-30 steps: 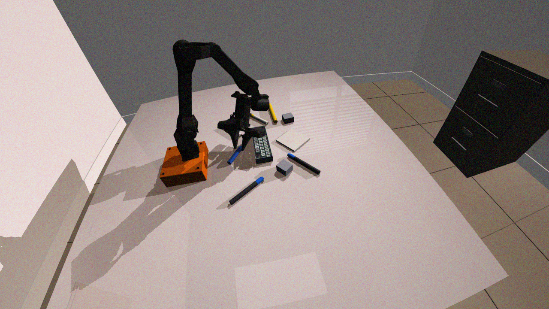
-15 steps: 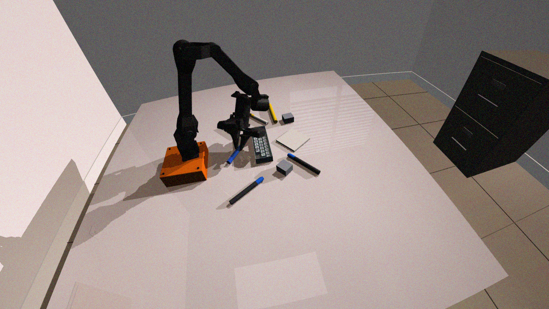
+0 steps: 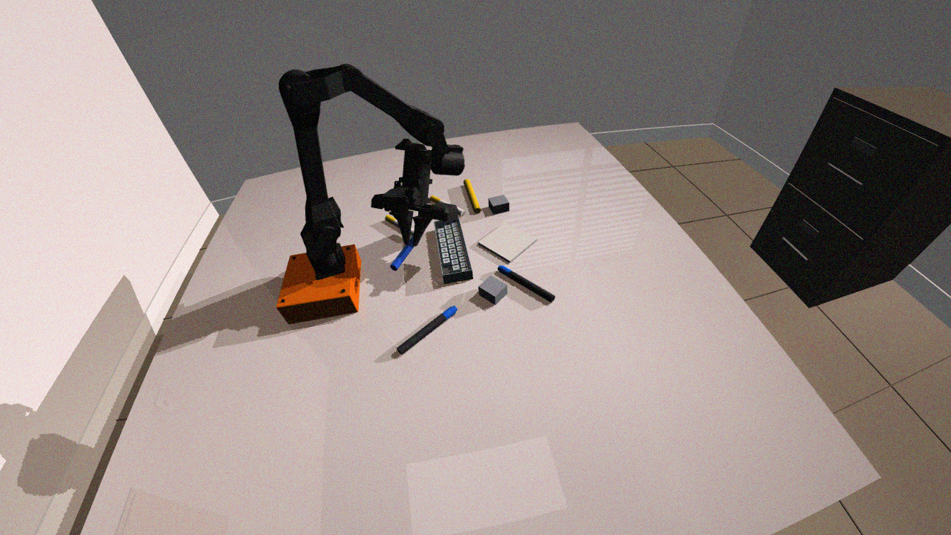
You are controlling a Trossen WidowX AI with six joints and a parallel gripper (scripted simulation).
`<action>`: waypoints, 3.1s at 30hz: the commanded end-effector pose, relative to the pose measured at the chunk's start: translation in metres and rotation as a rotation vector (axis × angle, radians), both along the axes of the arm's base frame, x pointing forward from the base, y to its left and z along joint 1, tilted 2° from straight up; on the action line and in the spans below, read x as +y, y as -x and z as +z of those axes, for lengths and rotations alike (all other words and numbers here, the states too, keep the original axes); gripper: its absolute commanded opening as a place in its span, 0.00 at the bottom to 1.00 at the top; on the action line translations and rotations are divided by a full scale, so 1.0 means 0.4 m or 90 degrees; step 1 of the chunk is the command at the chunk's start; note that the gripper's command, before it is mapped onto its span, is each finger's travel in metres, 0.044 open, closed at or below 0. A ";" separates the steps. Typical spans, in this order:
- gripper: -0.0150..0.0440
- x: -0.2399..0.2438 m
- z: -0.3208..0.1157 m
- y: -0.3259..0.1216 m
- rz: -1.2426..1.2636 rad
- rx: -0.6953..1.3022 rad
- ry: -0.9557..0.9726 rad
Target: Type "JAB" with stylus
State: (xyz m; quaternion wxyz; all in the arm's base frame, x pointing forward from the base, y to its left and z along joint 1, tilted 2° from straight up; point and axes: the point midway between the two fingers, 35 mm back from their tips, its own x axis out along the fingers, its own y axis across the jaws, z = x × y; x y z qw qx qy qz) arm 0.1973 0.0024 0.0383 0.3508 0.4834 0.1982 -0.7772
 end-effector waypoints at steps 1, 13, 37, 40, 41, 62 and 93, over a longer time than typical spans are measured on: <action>0.25 -0.010 0.001 0.001 0.058 -0.005 -0.003; 0.25 -0.049 0.004 -0.001 0.322 -0.011 0.005; 0.25 -0.072 -0.030 -0.005 0.477 0.001 0.033; 0.25 -0.072 -0.042 -0.006 0.477 0.001 0.033; 0.25 -0.072 -0.046 -0.006 0.477 0.001 0.033; 0.25 -0.073 -0.115 -0.005 0.477 0.001 0.033; 0.51 -0.090 0.009 0.013 0.746 0.161 -0.135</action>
